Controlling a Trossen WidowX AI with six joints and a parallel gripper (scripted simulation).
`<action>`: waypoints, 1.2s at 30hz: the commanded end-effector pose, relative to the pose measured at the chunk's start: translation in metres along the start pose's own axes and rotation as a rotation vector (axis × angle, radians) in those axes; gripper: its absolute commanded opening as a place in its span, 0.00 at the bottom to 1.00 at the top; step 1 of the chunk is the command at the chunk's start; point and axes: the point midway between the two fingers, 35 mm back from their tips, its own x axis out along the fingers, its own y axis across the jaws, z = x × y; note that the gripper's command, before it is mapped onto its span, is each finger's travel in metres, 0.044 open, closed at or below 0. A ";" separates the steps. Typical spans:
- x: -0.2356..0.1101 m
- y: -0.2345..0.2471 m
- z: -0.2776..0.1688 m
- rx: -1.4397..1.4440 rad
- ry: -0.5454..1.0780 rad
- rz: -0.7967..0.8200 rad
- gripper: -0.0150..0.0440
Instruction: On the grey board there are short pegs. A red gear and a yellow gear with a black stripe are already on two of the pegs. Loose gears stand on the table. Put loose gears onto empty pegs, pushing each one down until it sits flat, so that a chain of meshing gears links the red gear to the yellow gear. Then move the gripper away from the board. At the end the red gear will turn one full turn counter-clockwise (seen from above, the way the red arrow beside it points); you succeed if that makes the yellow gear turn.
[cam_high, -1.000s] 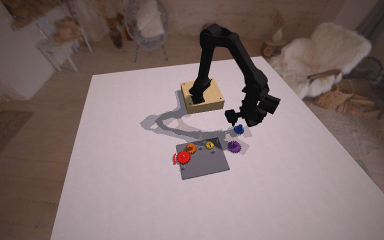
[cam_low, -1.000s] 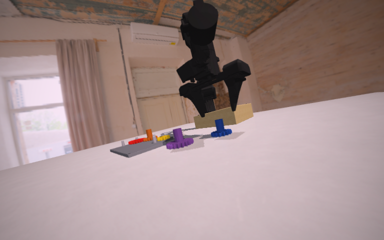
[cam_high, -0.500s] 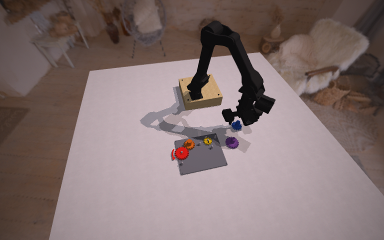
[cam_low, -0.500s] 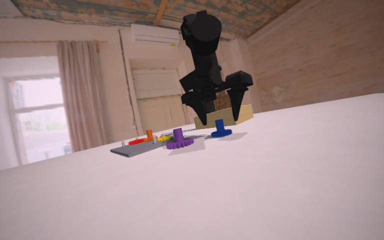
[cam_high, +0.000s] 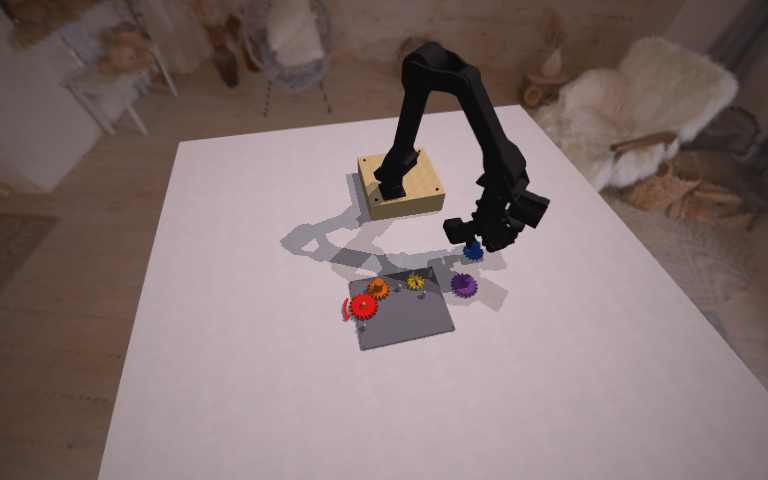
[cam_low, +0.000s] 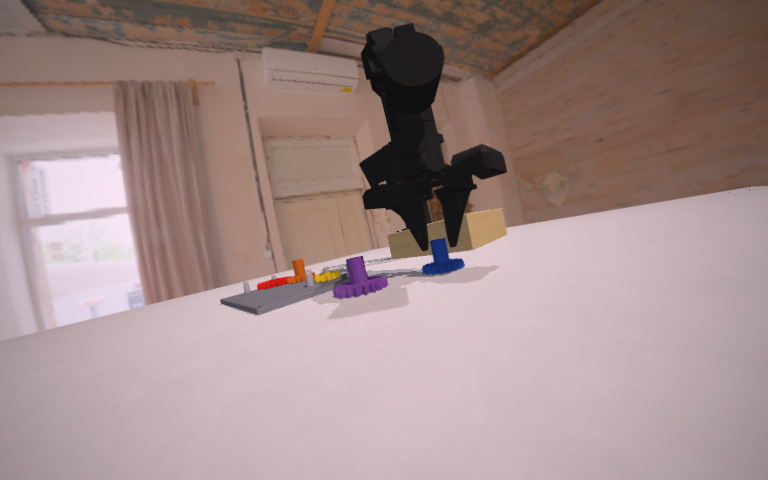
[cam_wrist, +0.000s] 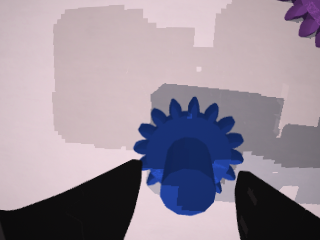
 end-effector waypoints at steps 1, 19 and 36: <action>0.000 0.000 0.000 0.005 0.001 0.002 0.42; -0.020 0.009 0.018 0.004 -0.060 0.049 0.25; -0.059 0.009 0.021 0.004 -0.041 0.034 0.25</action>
